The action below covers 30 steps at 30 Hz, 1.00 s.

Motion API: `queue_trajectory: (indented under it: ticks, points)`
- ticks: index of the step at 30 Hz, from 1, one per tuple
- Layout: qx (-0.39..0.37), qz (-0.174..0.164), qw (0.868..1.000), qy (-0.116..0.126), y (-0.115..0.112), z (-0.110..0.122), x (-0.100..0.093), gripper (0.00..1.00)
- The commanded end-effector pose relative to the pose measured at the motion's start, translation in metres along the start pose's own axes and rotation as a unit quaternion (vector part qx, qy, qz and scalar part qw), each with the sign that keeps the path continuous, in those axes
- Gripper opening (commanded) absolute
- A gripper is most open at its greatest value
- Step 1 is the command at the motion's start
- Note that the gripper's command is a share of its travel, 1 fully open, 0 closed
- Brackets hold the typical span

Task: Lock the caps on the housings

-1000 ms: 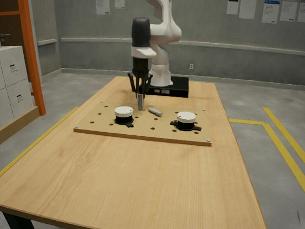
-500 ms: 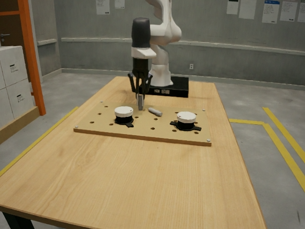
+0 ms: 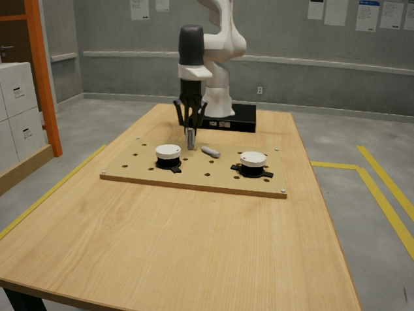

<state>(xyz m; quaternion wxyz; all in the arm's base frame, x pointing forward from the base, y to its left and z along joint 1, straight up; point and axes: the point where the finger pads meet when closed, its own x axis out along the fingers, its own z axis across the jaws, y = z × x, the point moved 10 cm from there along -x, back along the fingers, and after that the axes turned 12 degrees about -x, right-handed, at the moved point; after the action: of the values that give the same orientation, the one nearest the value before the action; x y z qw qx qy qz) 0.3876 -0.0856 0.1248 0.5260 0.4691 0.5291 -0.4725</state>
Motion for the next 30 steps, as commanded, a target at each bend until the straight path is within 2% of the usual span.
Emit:
queue_trajectory:
  ticks: [1, 30]
  points:
    - [-0.003, 0.003, 1.000, 0.000, 0.0019, -0.0012, 0.0001, 0.10]
    - [-0.003, 0.003, 1.000, 0.000, 0.0019, -0.0013, 0.0042, 0.10]
